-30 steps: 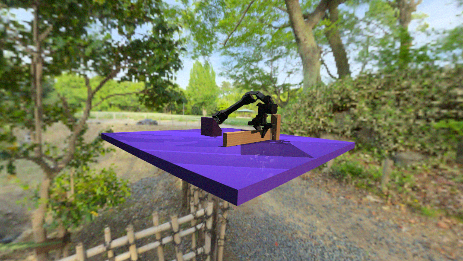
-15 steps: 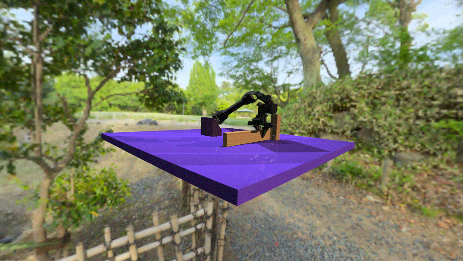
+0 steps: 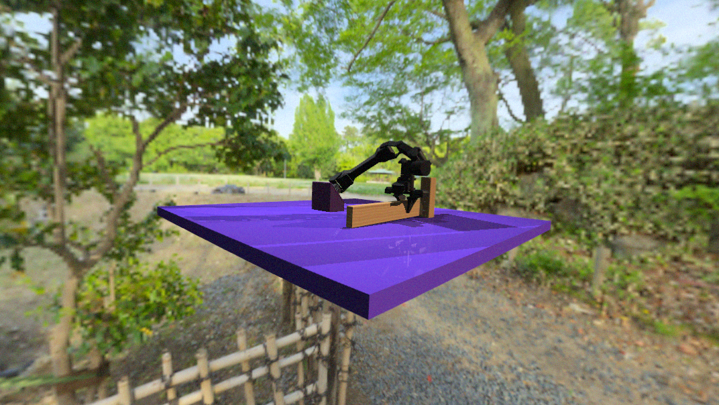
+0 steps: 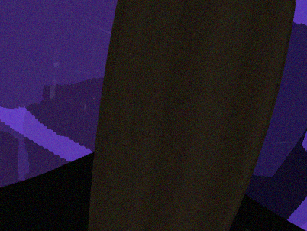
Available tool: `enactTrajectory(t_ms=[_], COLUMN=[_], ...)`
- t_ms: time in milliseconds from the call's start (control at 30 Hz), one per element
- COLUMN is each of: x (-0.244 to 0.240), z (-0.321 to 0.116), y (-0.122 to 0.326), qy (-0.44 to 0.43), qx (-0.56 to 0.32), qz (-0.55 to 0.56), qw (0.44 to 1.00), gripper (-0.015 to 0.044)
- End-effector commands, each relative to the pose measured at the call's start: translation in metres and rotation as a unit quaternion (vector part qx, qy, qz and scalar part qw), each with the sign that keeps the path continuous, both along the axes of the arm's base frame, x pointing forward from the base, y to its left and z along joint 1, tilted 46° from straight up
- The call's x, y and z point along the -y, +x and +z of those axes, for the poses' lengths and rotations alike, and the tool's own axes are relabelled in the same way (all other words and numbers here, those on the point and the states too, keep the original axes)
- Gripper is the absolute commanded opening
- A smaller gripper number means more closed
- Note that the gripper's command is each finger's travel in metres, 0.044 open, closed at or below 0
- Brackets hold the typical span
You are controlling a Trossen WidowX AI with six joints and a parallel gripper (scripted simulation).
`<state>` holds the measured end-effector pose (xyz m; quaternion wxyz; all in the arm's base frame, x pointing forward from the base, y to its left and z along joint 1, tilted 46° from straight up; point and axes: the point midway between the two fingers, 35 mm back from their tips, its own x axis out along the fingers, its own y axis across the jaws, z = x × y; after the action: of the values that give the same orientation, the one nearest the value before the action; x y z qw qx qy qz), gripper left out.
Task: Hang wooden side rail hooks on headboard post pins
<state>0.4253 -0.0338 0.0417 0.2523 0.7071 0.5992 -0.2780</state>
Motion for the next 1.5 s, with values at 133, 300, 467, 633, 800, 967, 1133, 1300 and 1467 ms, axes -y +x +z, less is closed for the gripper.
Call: enactTrajectory(t_ms=[133, 300, 467, 633, 800, 967, 1133, 1300, 1467], x=[0.0082, 0.0088, 0.0093, 0.0099, 0.0105, 0.0111, 0.0117, 0.0123, 0.0128], z=[0.0045, 0.0051, 0.0056, 0.0062, 0.0068, 0.0074, 0.0079, 0.0085, 0.0091], y=[0.0012, 0.0011, 0.001, 0.0008, 0.0007, 0.0006, 0.0005, 0.0003, 0.0002], qy=[-0.004, -0.004, -0.004, -0.004, -0.004, -0.004, -0.004, -0.004, -0.004], qx=[0.008, 0.008, 0.008, 0.008, 0.008, 0.008, 0.008, 0.008, 0.007], qz=[-0.005, -0.005, -0.005, -0.005, -0.005, -0.005, -0.005, -0.005, -0.005], qw=[1.0, 1.0, 1.0, 1.0, 1.0, 1.0, 1.0, 1.0, 1.0], gripper=[0.0, 0.0, 0.0, 0.0, 0.0, 0.0, 0.0, 0.0, 0.0])
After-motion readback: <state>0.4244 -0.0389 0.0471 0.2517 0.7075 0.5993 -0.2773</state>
